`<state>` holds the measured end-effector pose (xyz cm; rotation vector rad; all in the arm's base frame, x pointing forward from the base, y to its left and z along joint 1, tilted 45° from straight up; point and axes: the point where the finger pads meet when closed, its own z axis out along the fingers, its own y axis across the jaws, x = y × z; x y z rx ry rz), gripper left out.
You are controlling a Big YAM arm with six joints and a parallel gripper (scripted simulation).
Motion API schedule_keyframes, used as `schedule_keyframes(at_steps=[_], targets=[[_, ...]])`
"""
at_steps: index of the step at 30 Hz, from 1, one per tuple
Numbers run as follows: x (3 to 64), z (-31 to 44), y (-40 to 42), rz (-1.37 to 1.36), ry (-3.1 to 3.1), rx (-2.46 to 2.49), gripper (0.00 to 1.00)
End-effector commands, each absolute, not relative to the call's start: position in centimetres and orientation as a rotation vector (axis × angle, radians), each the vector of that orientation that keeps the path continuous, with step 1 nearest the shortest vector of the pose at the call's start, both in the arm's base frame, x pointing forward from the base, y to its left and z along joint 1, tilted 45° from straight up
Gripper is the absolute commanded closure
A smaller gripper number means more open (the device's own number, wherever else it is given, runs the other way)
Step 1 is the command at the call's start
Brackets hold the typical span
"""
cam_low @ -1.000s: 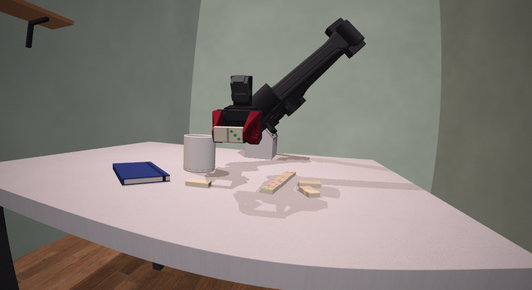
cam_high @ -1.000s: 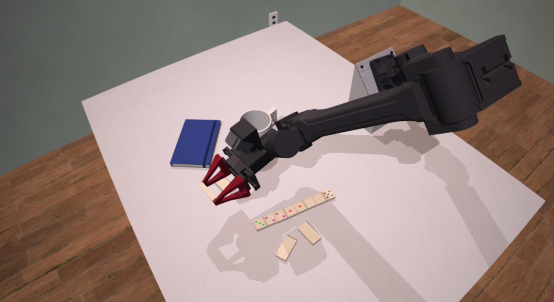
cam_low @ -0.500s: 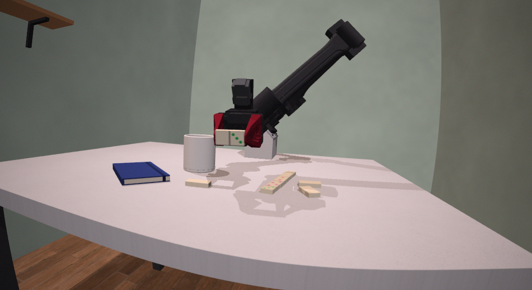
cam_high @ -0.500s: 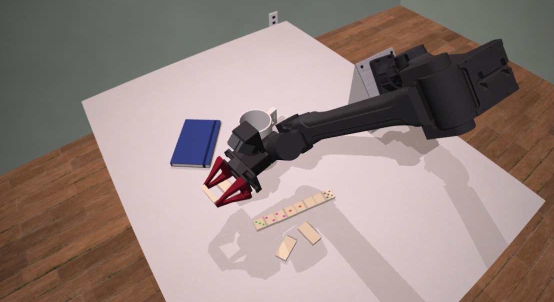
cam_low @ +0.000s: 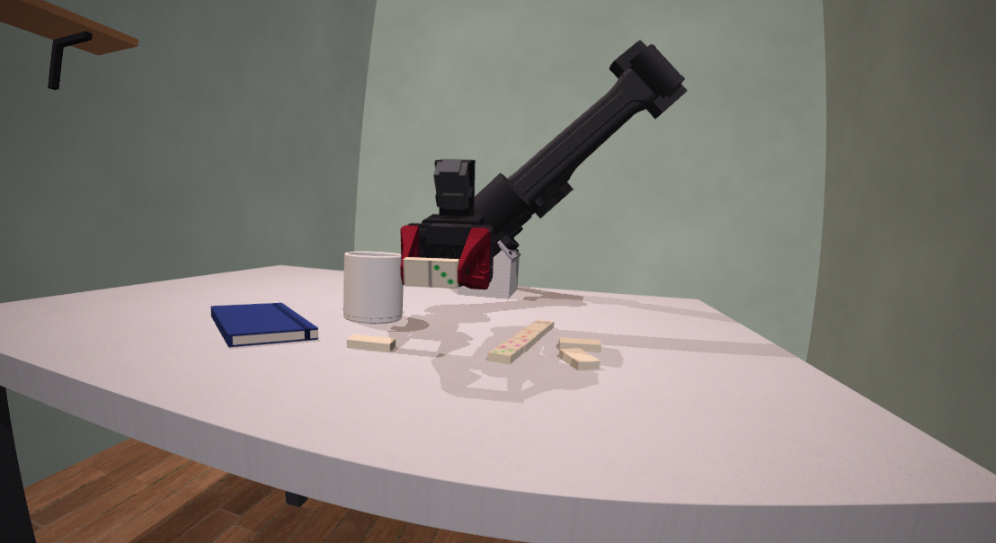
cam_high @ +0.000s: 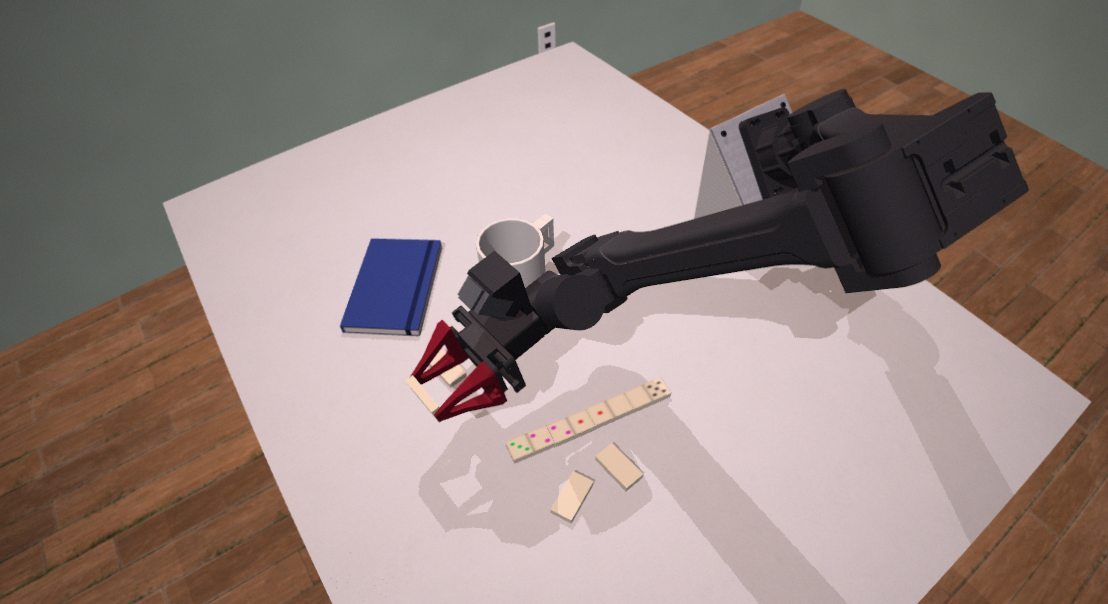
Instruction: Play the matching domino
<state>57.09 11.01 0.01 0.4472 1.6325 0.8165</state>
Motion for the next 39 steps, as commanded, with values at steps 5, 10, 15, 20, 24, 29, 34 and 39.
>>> schedule_keyframes(at_steps=[5,10,15,20,24,29,34,39], targets=[[57.6,-0.3,12.2,0.816,1.611,0.421,0.5],[57.2,-0.8,12.2,0.82,1.634,0.434,0.5],[57.3,-1.5,13.1,0.813,1.624,0.423,0.5],[57.3,-2.0,13.7,0.808,1.616,0.414,0.5],[57.3,-2.0,13.7,0.808,1.616,0.414,0.5],[57.0,-2.8,14.1,0.811,1.634,0.423,0.5],[57.1,-3.6,15.0,0.807,1.623,0.414,0.5],[57.1,-3.8,15.3,0.805,1.619,0.411,0.5]])
